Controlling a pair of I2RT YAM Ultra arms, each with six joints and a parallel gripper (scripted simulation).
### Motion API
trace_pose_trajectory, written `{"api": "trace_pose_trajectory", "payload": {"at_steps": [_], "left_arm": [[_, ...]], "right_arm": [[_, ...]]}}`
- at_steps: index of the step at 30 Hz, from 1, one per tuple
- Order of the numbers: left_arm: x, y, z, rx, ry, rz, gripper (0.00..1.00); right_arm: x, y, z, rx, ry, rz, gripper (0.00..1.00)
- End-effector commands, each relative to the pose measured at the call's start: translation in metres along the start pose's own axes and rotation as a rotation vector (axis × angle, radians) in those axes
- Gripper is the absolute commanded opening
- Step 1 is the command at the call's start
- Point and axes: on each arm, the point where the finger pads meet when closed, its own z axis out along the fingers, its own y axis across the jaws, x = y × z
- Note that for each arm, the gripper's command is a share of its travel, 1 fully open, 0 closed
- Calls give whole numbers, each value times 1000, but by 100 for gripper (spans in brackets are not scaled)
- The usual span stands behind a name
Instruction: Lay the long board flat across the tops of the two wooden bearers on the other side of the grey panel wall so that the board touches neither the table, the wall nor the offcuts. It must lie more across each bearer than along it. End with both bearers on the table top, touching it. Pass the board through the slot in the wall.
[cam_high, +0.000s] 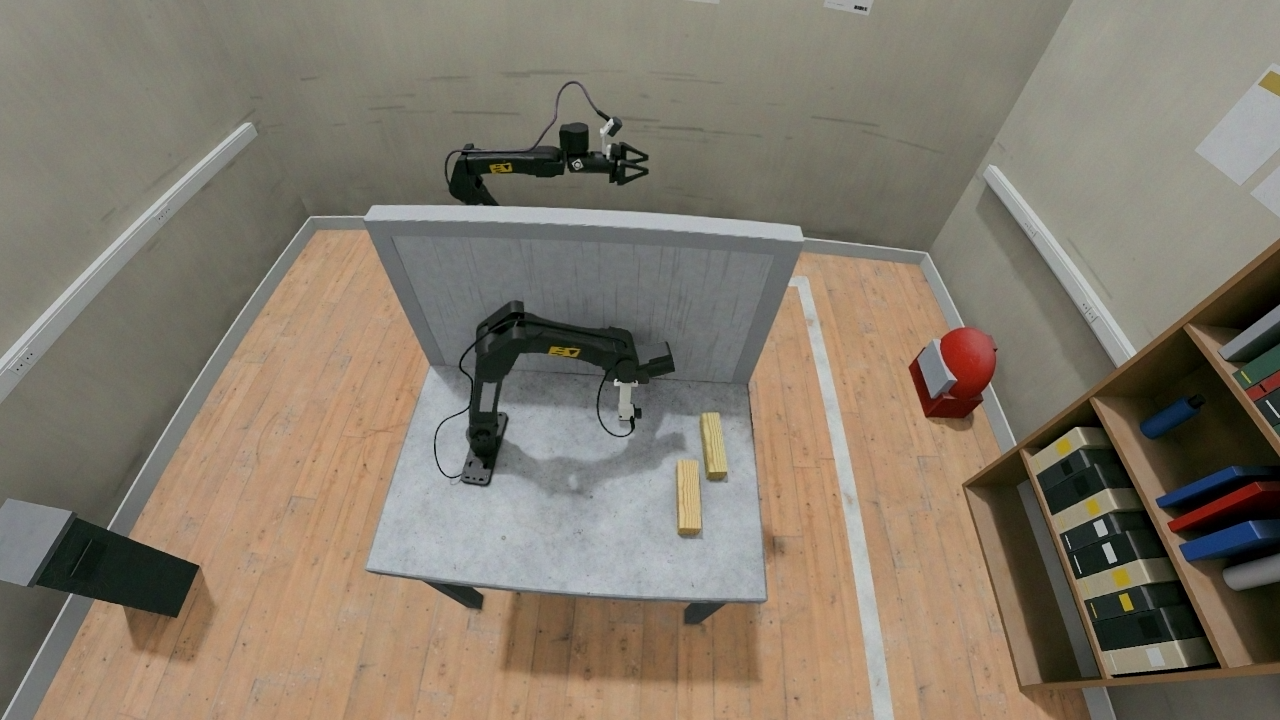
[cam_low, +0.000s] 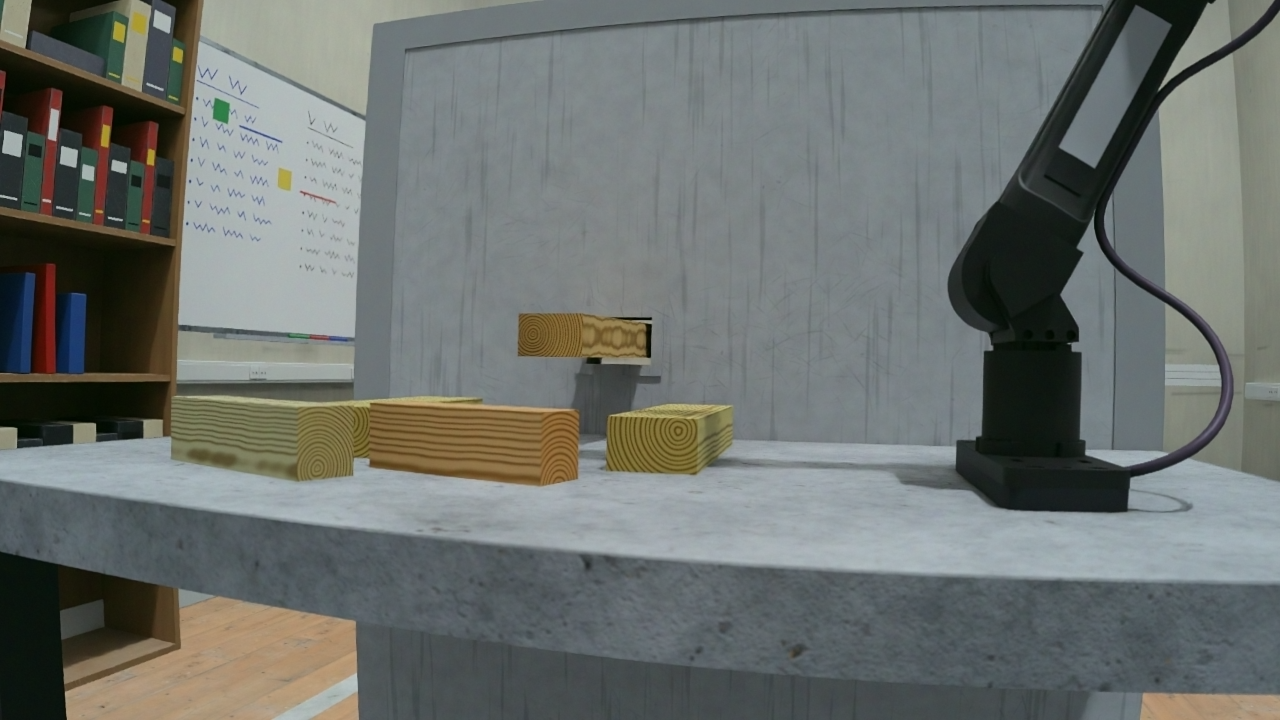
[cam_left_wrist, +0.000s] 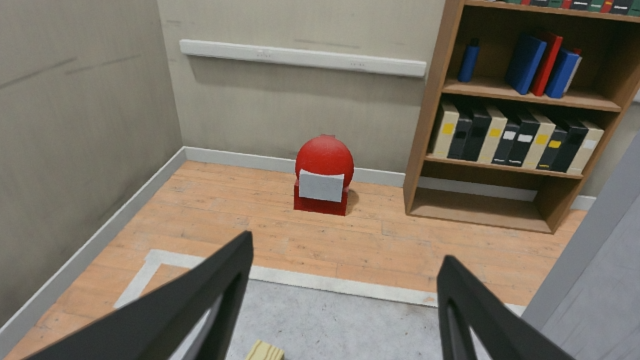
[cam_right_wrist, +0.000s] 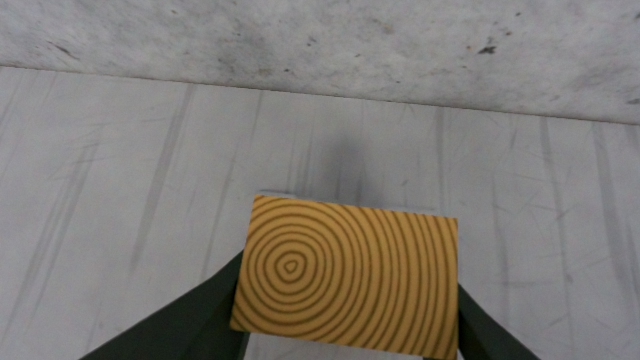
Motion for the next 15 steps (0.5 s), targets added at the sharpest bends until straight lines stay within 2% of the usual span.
{"api": "trace_pose_trajectory", "payload": {"at_steps": [1, 4, 5, 6, 10, 11, 13, 14, 15], "left_arm": [[-13, -3, -10, 4, -33, 9, 75], [-11, -1, -6, 1, -27, 5, 75], [15, -17, 10, 65, 62, 45, 75], [9, -22, 10, 91, 62, 81, 75], [57, -63, 23, 302, 224, 269, 75], [41, -63, 21, 297, 179, 283, 75], [63, -77, 26, 372, 240, 328, 75], [58, -78, 27, 371, 226, 333, 75], [69, -84, 30, 402, 258, 345, 75]], "right_arm": [[41, 16, -27, -73, 137, -69, 0], [41, 16, -27, -73, 137, -69, 0], [41, 16, -27, -73, 137, -69, 0], [41, 16, -27, -73, 137, -69, 0], [41, 16, -27, -73, 137, -69, 0], [41, 16, -27, -73, 137, -69, 0], [41, 16, -27, -73, 137, -69, 0], [41, 16, -27, -73, 137, -69, 0], [41, 16, -27, -73, 137, -69, 0]]}}
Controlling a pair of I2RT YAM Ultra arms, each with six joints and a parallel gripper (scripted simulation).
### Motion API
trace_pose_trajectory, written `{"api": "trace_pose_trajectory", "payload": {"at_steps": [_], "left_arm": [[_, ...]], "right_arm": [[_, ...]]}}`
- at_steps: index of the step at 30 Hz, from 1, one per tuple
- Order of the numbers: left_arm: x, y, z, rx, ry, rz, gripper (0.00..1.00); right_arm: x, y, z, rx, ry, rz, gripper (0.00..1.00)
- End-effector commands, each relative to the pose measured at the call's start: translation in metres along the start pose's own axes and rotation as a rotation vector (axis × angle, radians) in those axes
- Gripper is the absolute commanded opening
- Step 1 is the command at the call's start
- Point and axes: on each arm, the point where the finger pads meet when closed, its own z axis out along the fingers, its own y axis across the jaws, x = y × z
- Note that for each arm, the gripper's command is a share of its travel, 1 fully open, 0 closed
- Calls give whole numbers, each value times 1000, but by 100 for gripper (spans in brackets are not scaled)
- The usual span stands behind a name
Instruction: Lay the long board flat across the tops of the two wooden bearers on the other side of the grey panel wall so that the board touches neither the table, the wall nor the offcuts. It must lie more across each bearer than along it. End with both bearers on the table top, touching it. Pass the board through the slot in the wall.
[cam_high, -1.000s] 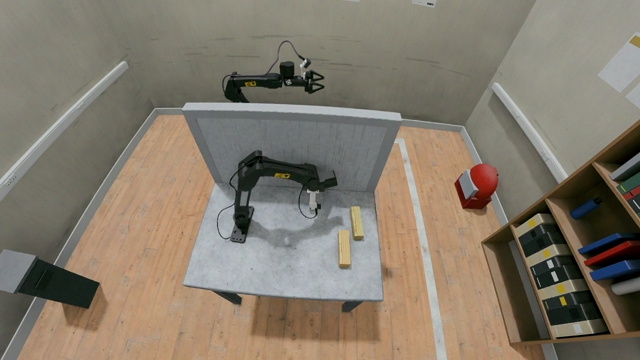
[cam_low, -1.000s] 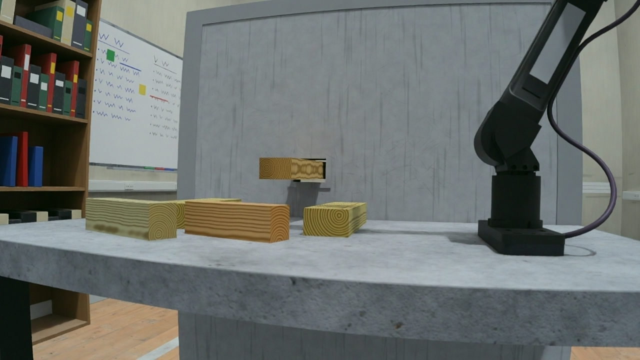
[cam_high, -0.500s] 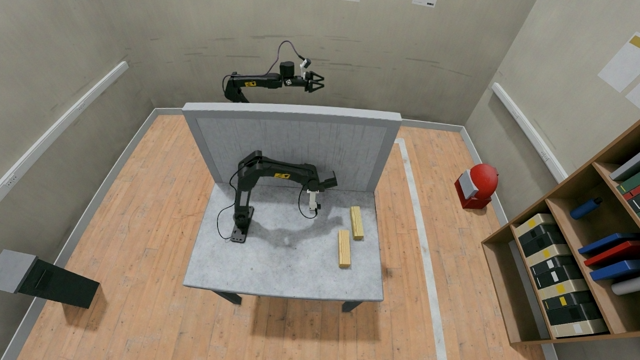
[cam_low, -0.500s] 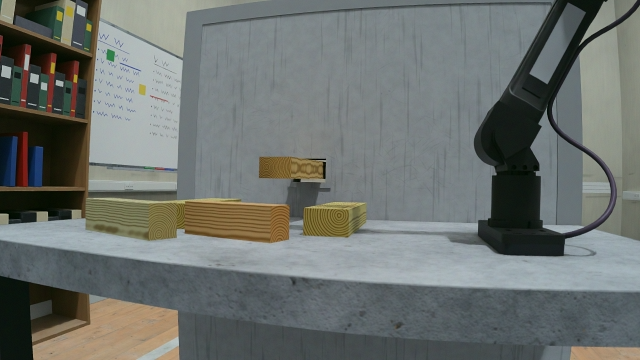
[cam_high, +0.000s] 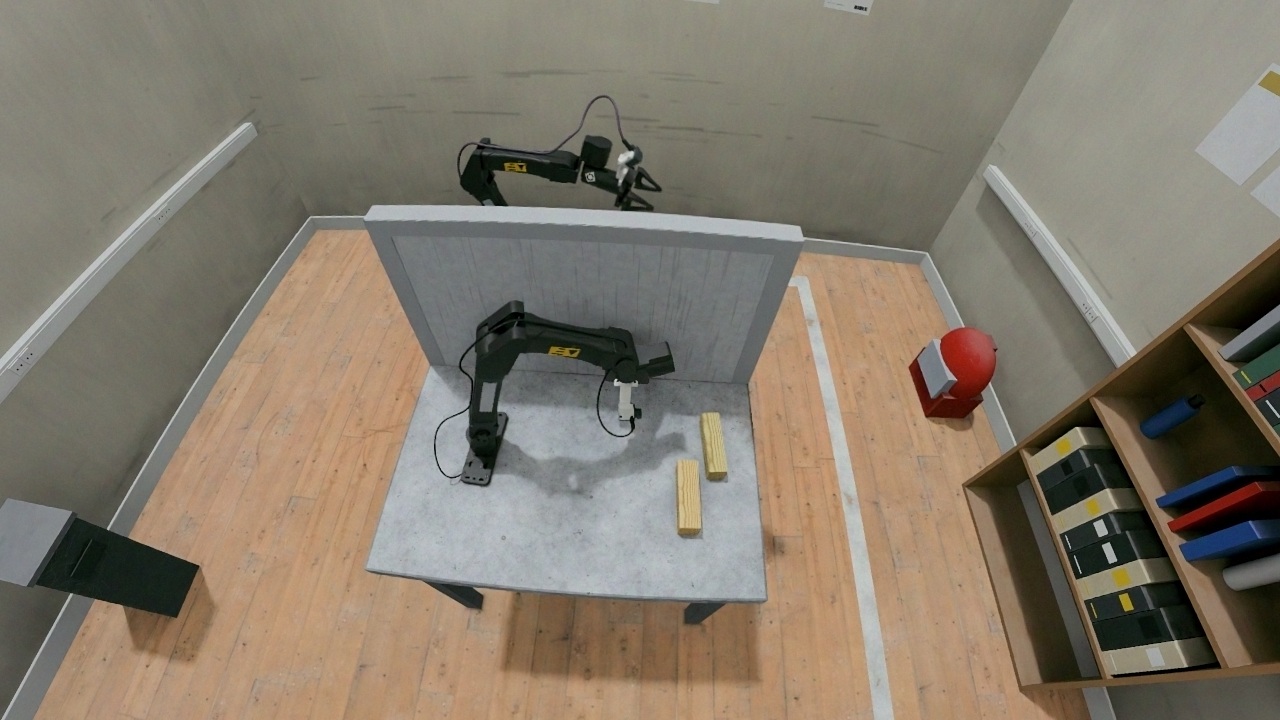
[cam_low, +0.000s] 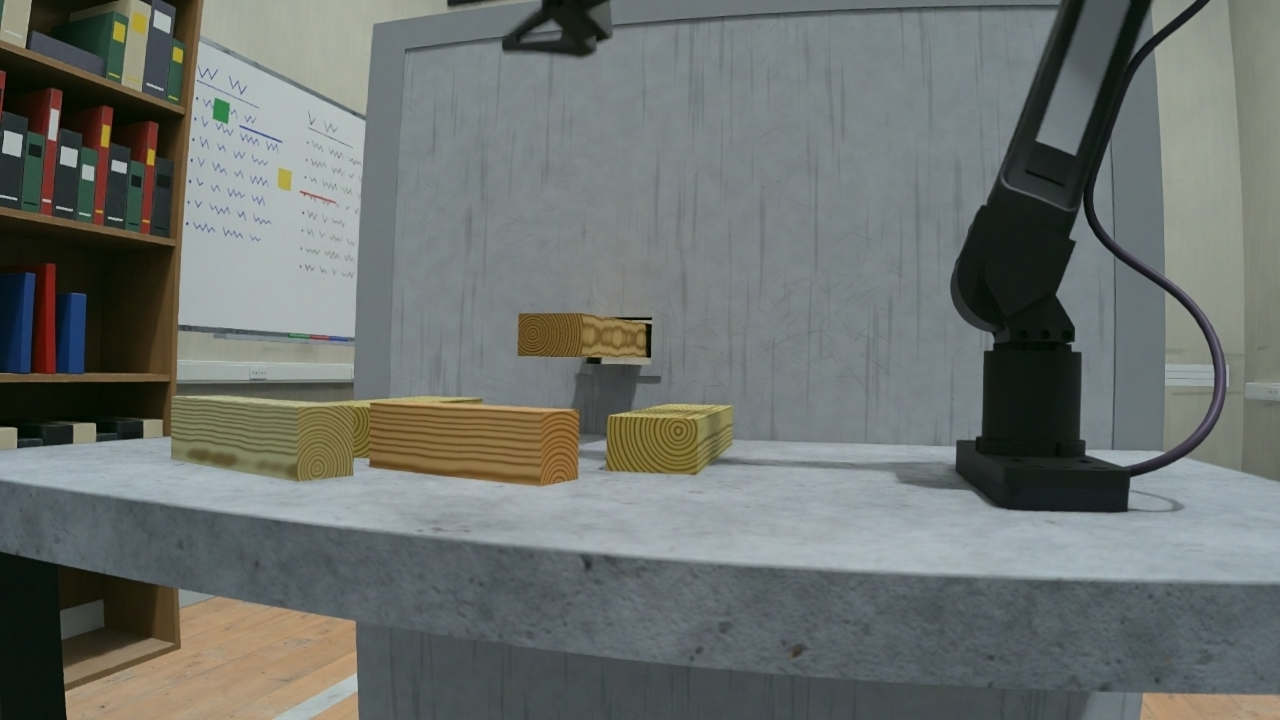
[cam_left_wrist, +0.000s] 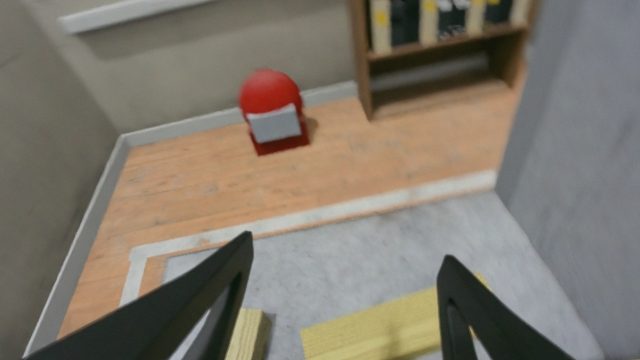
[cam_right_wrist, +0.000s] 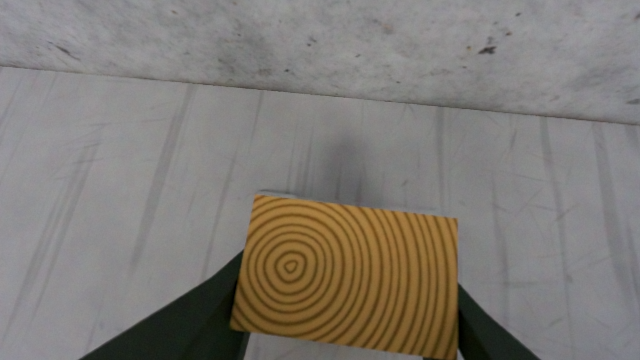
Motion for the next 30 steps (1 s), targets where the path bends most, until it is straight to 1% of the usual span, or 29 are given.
{"api": "trace_pose_trajectory", "payload": {"at_steps": [1, 3, 5, 6, 7, 9, 10, 11, 12, 13, 15, 16, 18, 19, 20, 22, 23, 24, 26, 27, 28, 29, 30], "left_arm": [[-2, -28, 10, 148, 58, 135, 75], [8, -44, 17, 228, 92, 190, 75], [8, -44, 17, 228, 92, 190, 75], [12, -51, 21, 263, 105, 212, 75], [32, -68, 28, 349, 161, 247, 75], [44, -95, 31, 494, 179, 338, 75], [14, -75, 27, 391, 109, 327, 75], [35, -86, 36, 437, 165, 309, 75], [38, -92, 37, 466, 171, 324, 75], [51, -106, 39, 539, 197, 350, 75], [55, -121, 39, 618, 192, 398, 75], [51, -121, 40, 619, 182, 406, 75], [62, -135, 42, 690, 201, 426, 75], [72, -147, 42, 754, 211, 445, 75], [72, -153, 41, 792, 201, 465, 75], [72, -153, 41, 792, 201, 465, 75], [76, -161, 40, 833, 200, 479, 75], [91, -178, 38, 929, 218, 493, 75], [102, -206, 28, 1101, 182, 534, 75], [71, -180, 36, 958, 136, 554, 75], [93, -193, 40, 1006, 195, 525, 75], [95, -198, 39, 1034, 190, 530, 75], [108, -213, 35, 1118, 196, 532, 75]], "right_arm": [[41, 16, -27, -73, 137, -70, 0], [41, 16, -27, -73, 137, -70, 0], [41, 16, -27, -73, 137, -70, 0], [41, 16, -27, -73, 137, -70, 0], [41, 16, -27, -73, 137, -70, 0], [41, 16, -27, -73, 137, -70, 0], [41, 16, -27, -73, 137, -70, 0], [41, 16, -27, -73, 137, -70, 0], [41, 16, -27, -73, 137, -70, 0], [41, 16, -27, -73, 137, -70, 0], [41, 16, -27, -73, 137, -70, 0], [41, 16, -27, -73, 137, -70, 0], [41, 16, -27, -73, 137, -70, 0], [41, 16, -27, -73, 137, -70, 0], [41, 16, -27, -73, 137, -70, 0], [41, 16, -27, -73, 137, -70, 0], [41, 16, -27, -73, 137, -70, 0], [41, 16, -27, -73, 137, -70, 0], [41, 16, -27, -73, 137, -70, 0], [41, 16, -27, -73, 137, -70, 0], [41, 16, -27, -73, 137, -70, 0], [41, 16, -27, -73, 137, -70, 0], [41, 16, -27, -73, 137, -70, 0]]}}
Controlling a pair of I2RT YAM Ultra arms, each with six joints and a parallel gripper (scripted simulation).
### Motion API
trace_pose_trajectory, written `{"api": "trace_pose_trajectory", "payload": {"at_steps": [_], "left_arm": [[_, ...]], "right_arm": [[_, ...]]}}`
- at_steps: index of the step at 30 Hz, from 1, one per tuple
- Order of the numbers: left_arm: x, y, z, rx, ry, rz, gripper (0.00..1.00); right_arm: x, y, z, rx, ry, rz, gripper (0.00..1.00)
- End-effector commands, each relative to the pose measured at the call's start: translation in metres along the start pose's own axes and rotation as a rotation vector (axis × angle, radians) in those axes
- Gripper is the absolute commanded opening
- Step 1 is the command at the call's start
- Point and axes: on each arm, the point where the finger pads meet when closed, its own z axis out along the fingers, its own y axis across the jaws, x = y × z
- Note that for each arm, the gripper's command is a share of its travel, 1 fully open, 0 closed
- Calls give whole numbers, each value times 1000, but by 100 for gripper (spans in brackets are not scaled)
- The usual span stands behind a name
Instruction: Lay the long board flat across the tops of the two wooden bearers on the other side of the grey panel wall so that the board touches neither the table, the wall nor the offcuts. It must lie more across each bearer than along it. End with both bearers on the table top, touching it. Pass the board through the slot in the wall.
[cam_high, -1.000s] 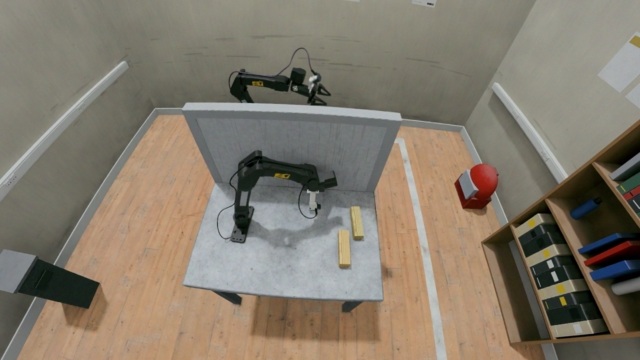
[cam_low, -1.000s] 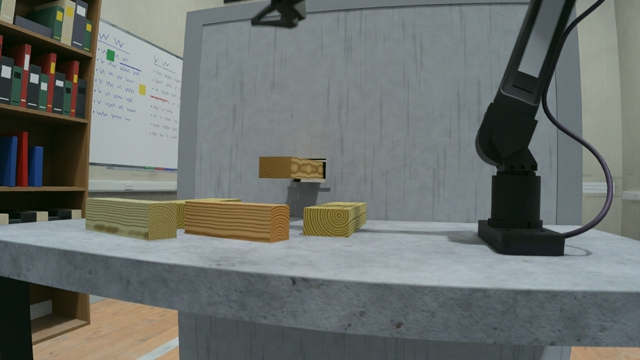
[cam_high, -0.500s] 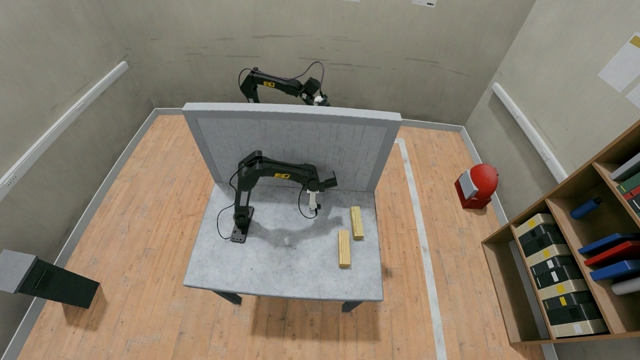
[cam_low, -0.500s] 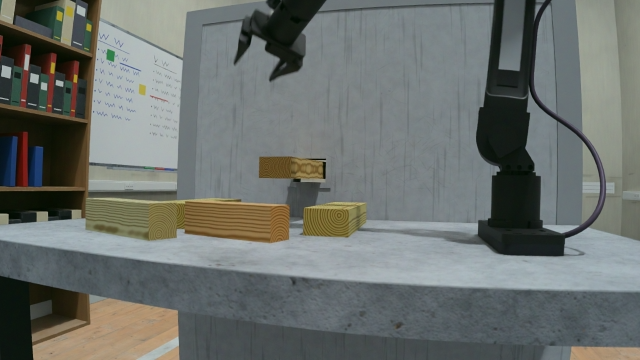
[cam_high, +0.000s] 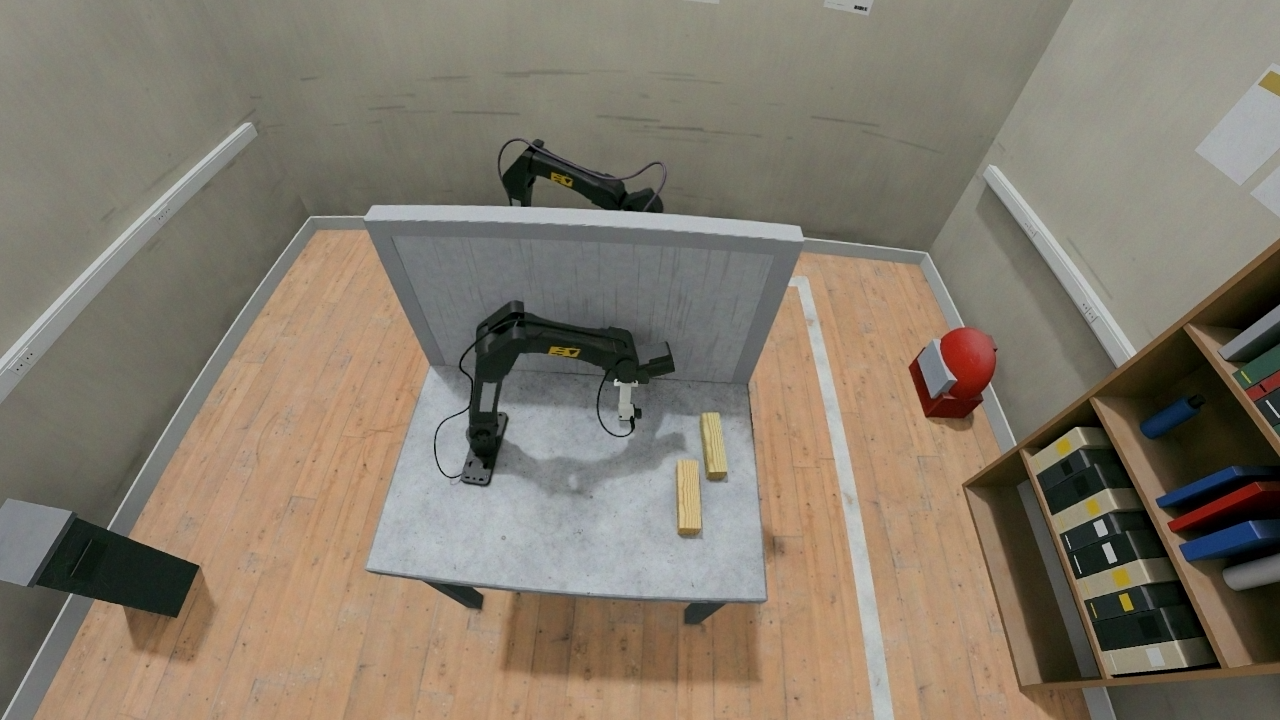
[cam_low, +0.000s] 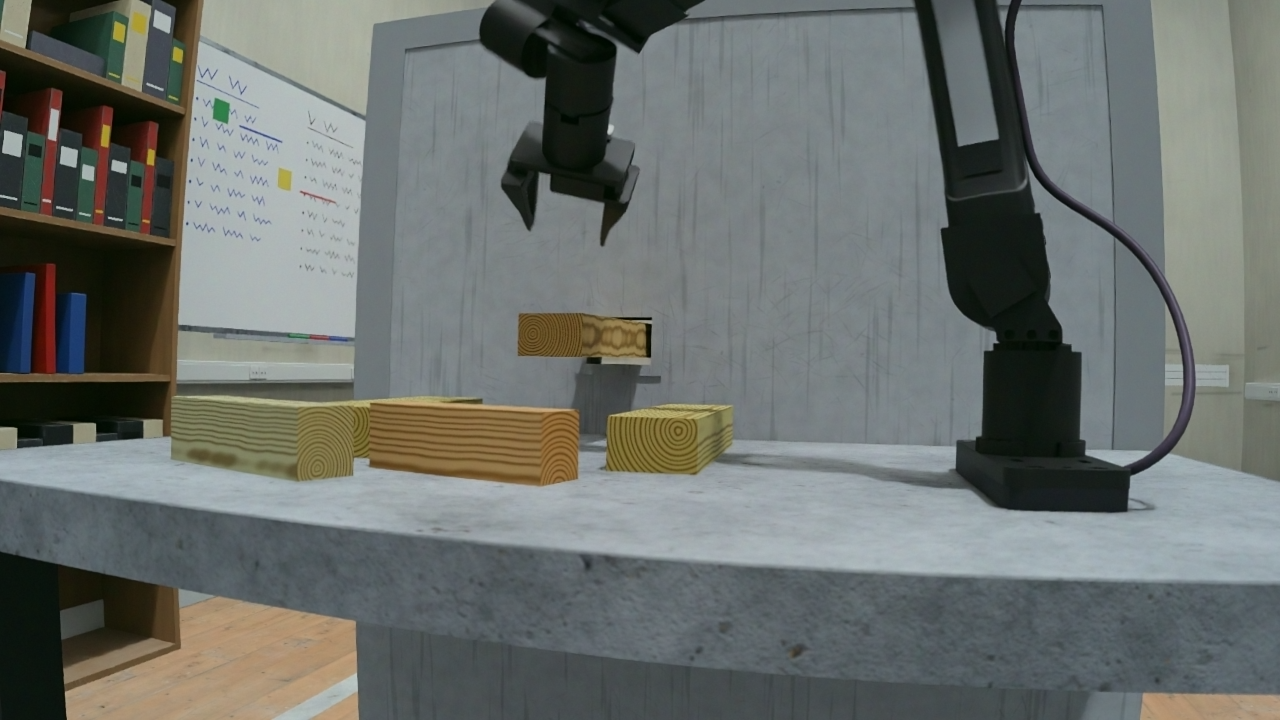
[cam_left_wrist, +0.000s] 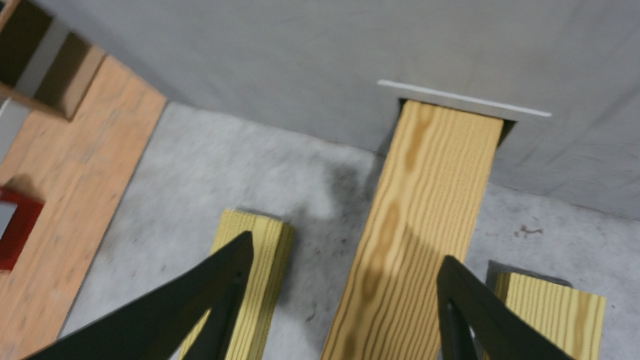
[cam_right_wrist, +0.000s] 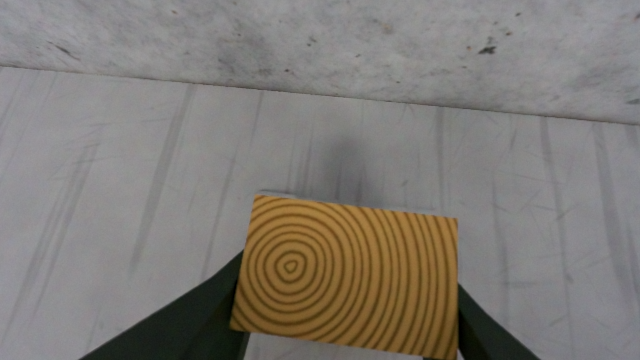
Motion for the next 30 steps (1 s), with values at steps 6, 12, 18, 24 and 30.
{"api": "trace_pose_trajectory", "payload": {"at_steps": [6, 12, 18, 24, 30], "left_arm": [[-6, -27, 40, 237, -40, 91, 75], [8, -35, 52, 281, -21, 54, 75], [27, -34, 54, 294, -9, 1, 75], [4, -31, 48, 272, -42, 58, 75], [26, -45, 63, 328, -11, 7, 75]], "right_arm": [[41, 16, -27, -73, 137, -70, 0], [41, 16, -27, -73, 137, -70, 0], [41, 16, -27, -73, 137, -70, 0], [41, 16, -27, -73, 137, -70, 0], [41, 16, -27, -73, 137, -70, 0]]}}
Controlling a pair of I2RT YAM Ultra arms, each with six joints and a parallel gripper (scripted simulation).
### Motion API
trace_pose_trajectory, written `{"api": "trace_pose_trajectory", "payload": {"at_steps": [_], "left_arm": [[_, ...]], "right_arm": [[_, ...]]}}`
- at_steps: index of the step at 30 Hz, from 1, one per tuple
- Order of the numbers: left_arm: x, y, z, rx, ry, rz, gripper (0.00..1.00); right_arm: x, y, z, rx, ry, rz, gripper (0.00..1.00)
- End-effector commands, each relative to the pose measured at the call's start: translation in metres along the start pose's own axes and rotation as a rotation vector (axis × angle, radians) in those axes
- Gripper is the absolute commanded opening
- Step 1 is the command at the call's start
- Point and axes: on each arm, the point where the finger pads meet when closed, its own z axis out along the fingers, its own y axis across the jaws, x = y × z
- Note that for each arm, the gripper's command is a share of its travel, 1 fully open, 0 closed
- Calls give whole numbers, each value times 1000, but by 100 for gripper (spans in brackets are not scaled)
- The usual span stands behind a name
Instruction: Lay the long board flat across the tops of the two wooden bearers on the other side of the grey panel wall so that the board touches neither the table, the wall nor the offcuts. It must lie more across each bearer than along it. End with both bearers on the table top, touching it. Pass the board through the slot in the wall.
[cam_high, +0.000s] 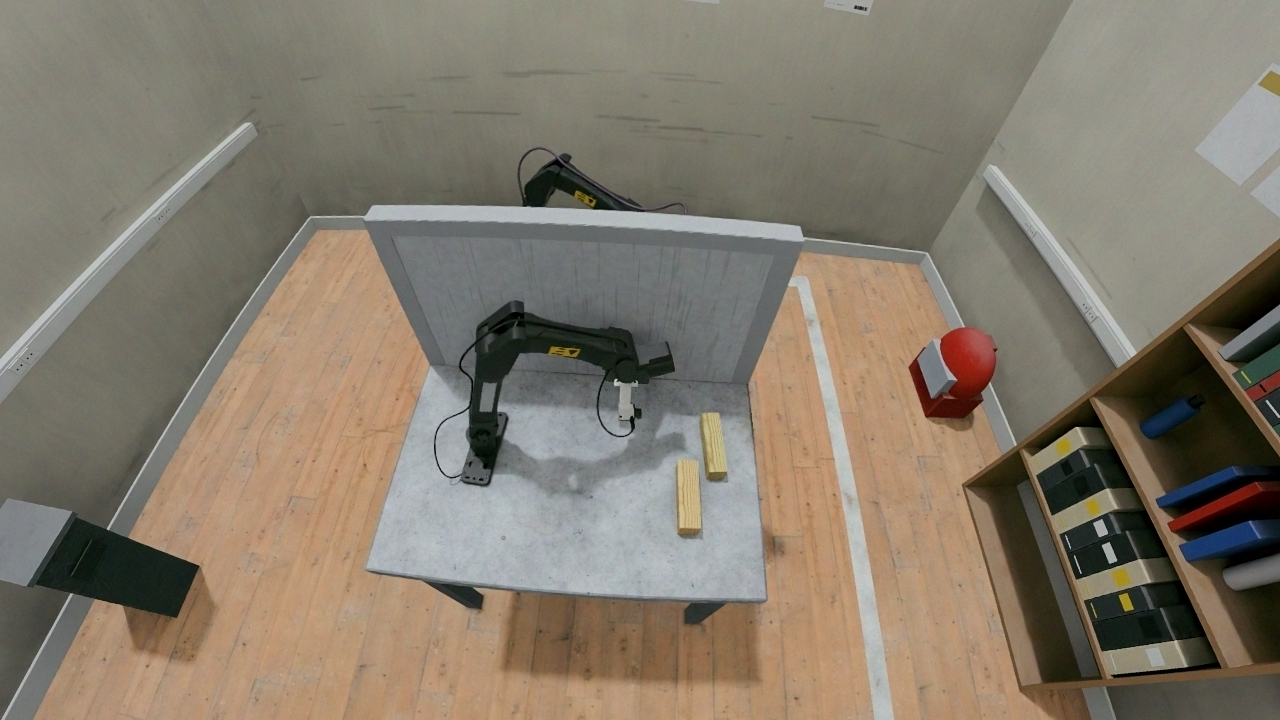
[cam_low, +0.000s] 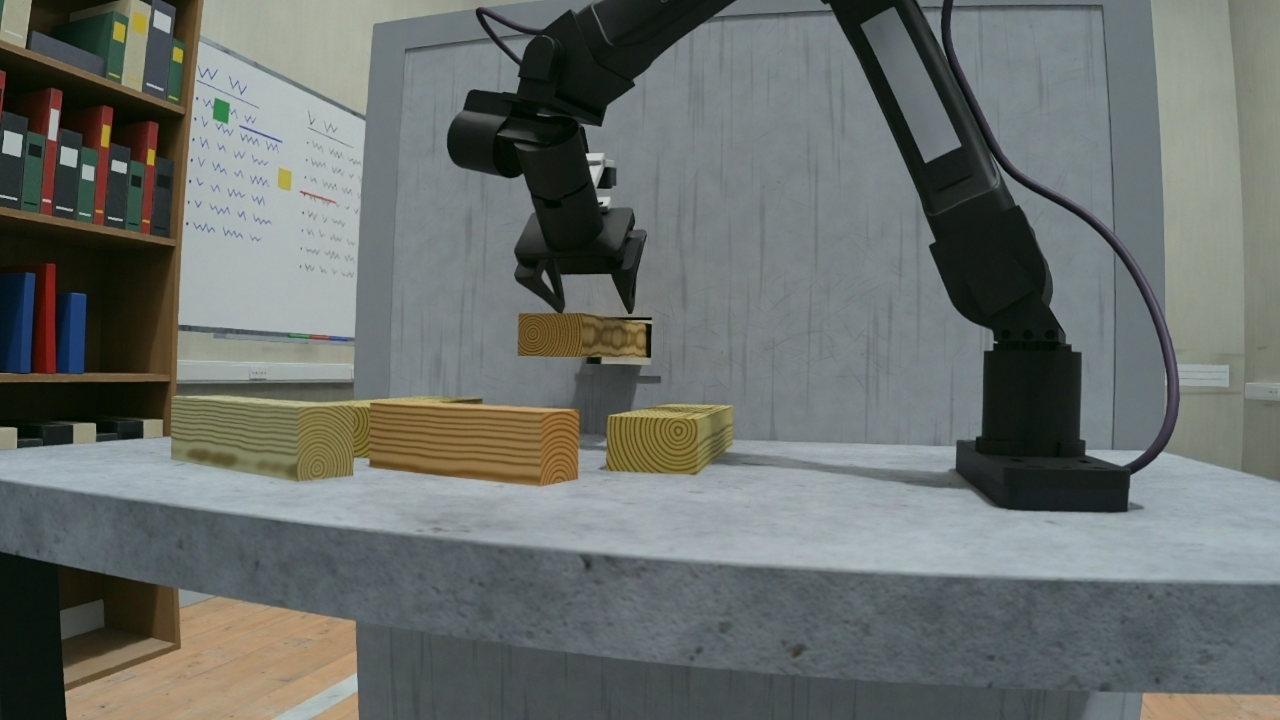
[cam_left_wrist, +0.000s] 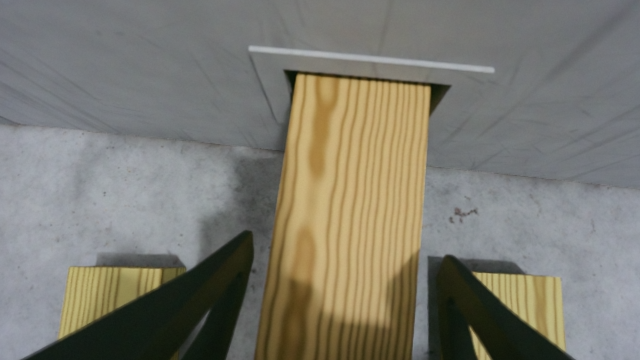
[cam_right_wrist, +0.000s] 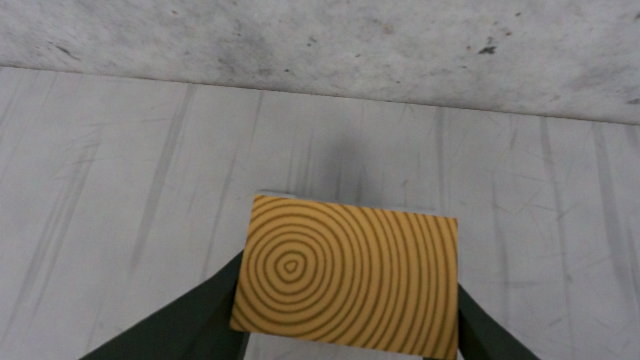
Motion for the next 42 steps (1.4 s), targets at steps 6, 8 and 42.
{"api": "trace_pose_trajectory", "payload": {"at_steps": [6, 8, 42], "left_arm": [[-1, -6, 14, 29, -20, -9, 75], [-8, -7, 12, 20, -25, 5, 75], [-1, -8, 44, 17, -5, -5, 75]], "right_arm": [[41, 16, -27, -73, 137, -70, 0], [41, 16, -27, -73, 137, -70, 0], [41, 16, -27, -73, 137, -70, 0]]}}
